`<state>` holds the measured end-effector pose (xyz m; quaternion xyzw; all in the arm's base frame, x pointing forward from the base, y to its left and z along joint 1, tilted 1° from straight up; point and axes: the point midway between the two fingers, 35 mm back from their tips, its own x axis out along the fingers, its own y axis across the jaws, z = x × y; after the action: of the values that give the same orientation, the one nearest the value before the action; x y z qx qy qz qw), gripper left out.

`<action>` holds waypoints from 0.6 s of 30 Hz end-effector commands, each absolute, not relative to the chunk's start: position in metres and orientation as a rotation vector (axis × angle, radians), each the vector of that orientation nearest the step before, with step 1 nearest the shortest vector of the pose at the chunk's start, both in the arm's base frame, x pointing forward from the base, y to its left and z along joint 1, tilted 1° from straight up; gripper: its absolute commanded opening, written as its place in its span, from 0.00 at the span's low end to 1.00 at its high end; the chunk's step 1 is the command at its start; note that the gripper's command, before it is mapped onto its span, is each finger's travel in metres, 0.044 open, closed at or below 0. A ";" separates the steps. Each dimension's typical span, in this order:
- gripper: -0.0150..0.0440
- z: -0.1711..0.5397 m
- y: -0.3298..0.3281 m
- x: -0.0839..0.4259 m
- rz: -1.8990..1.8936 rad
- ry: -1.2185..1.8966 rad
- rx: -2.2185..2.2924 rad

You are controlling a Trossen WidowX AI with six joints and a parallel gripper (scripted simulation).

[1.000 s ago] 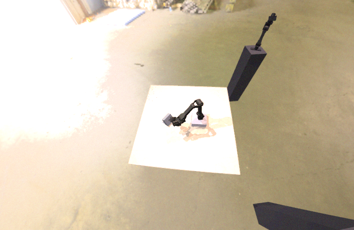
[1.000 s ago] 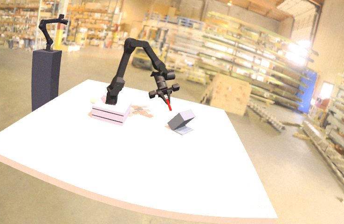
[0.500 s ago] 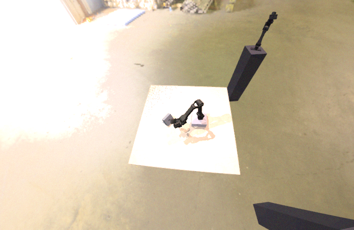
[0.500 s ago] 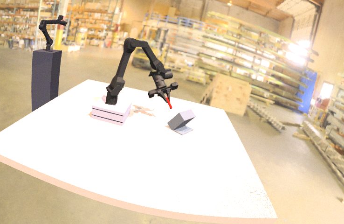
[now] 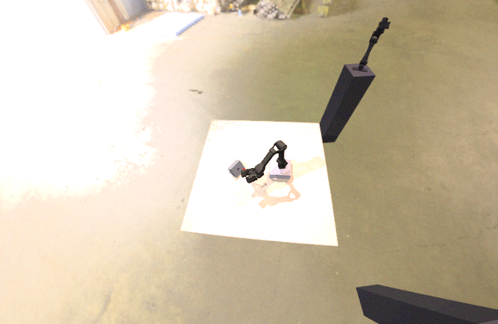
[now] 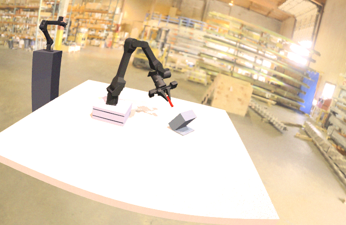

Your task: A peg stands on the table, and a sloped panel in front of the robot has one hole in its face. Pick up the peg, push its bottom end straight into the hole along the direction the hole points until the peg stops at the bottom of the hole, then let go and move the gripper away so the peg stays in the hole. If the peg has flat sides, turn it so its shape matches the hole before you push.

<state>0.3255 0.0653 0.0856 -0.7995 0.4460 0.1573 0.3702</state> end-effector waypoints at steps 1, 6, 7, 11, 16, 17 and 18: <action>0.25 0.086 0.070 0.324 0.404 1.128 -2.083; 0.25 0.084 0.069 0.327 0.404 1.124 -2.087; 0.25 0.083 0.069 0.328 0.404 1.123 -2.089; 0.25 0.080 0.068 0.331 0.405 1.117 -2.096; 0.25 0.077 0.066 0.336 0.405 1.110 -2.106; 0.25 0.076 0.065 0.336 0.405 1.109 -2.108; 0.25 0.075 0.065 0.337 0.405 1.107 -2.110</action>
<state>0.3361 0.0677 0.0807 -0.8145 0.4266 0.1542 0.3618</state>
